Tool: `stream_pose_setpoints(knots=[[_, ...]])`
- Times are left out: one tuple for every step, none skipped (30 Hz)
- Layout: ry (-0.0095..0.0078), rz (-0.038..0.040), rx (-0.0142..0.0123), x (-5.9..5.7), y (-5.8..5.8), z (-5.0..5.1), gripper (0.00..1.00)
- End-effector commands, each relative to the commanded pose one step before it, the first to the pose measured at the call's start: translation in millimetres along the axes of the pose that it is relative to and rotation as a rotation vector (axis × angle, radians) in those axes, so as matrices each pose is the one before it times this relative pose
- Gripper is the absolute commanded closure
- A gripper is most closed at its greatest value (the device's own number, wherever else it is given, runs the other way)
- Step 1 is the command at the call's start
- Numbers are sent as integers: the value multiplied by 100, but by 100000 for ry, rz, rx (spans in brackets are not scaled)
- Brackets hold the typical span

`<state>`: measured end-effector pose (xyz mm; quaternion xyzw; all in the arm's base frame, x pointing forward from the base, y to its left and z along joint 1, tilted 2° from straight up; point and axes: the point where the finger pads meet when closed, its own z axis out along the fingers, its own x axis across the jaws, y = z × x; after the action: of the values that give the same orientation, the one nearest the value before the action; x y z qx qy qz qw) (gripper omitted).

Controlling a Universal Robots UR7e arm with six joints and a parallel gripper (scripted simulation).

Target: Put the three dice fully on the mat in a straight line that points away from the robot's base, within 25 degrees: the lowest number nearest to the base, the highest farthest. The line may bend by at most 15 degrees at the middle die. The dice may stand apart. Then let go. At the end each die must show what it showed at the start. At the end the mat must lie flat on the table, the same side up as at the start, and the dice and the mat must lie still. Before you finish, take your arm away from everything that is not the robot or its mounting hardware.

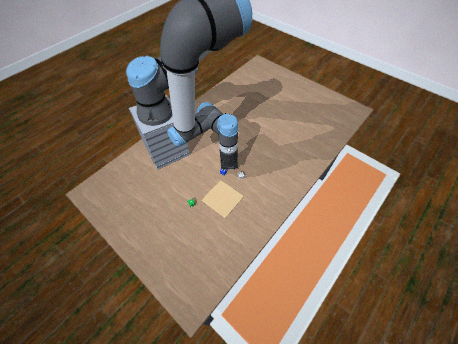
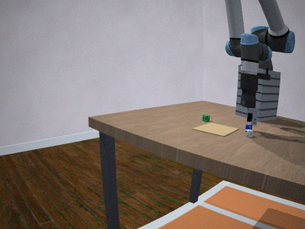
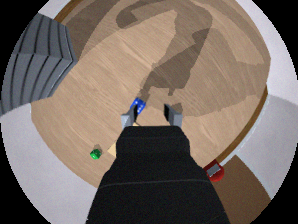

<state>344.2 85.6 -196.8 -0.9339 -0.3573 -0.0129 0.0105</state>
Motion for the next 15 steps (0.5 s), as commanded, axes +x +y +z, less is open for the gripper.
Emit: stream_pose_setpoints(knots=[[66, 229, -3, 2591, 1032, -52, 0], [3, 0, 1, 513, 189, -2, 0], [3, 0, 1, 486, 179, -1, 0], [3, 0, 1, 452, 166, -1, 0], [2, 0, 1, 409, 151, -1, 0], [2, 0, 0, 361, 133, 0, 0], [2, 0, 0, 309, 114, -1, 0], [1, 0, 0, 254, 93, -1, 0], [1, 0, 0, 198, 73, 0, 0], [1, 0, 0, 144, 53, 0, 0], [1, 0, 0, 95, 35, -1, 0], [-12, 1, 14, 48, 14, 6, 0], [-33, 2, 38, 8, -6, 19, 0], [-29, 1, 33, -8, -11, 17, 0], [-23, 1, 26, -8, -9, 13, 0]])
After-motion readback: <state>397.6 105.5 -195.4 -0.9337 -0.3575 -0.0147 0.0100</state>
